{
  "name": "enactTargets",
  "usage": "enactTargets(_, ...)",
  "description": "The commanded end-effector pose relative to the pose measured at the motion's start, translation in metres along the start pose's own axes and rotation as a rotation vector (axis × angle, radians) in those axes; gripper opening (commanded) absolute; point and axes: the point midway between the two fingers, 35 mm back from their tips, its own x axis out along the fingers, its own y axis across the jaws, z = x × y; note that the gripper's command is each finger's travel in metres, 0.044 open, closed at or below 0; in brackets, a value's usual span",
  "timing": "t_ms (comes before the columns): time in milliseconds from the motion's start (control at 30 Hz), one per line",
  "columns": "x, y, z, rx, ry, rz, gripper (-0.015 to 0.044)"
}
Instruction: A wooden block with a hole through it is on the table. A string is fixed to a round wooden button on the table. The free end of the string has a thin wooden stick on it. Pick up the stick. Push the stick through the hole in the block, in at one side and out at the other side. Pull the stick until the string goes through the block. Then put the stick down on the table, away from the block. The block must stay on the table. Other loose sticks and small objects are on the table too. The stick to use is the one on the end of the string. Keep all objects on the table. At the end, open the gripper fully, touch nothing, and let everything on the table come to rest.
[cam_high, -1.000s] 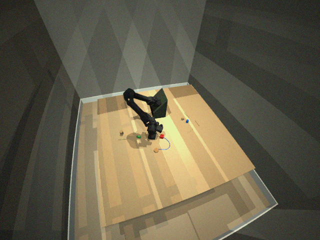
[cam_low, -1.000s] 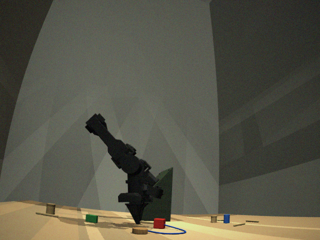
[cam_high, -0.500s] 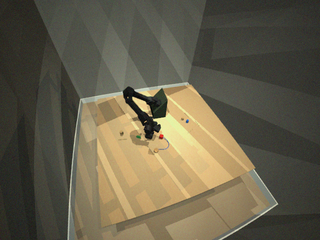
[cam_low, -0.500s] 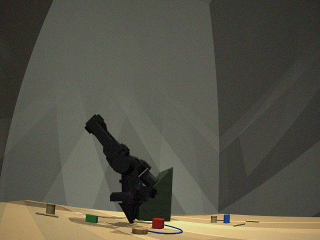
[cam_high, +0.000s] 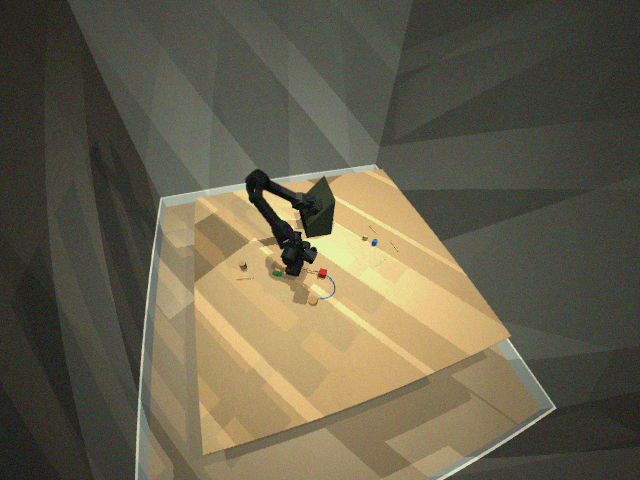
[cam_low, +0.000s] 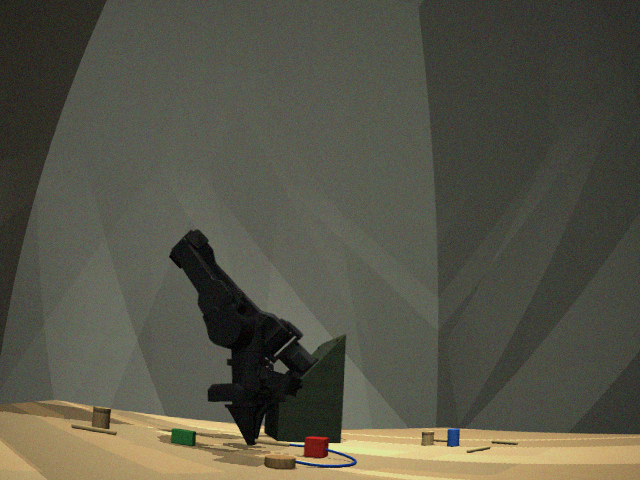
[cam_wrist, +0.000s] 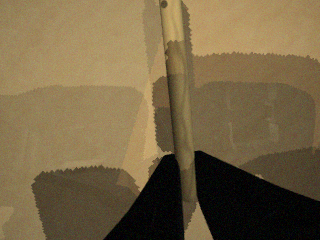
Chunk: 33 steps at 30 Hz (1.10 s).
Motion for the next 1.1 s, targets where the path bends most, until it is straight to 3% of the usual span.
enactTargets(0,-0.001,0.001,-0.004,-0.005,-0.003,0.0,0.0)
enactTargets(1067,0.01,0.001,-0.02,-0.002,-0.004,-0.017,0.0)
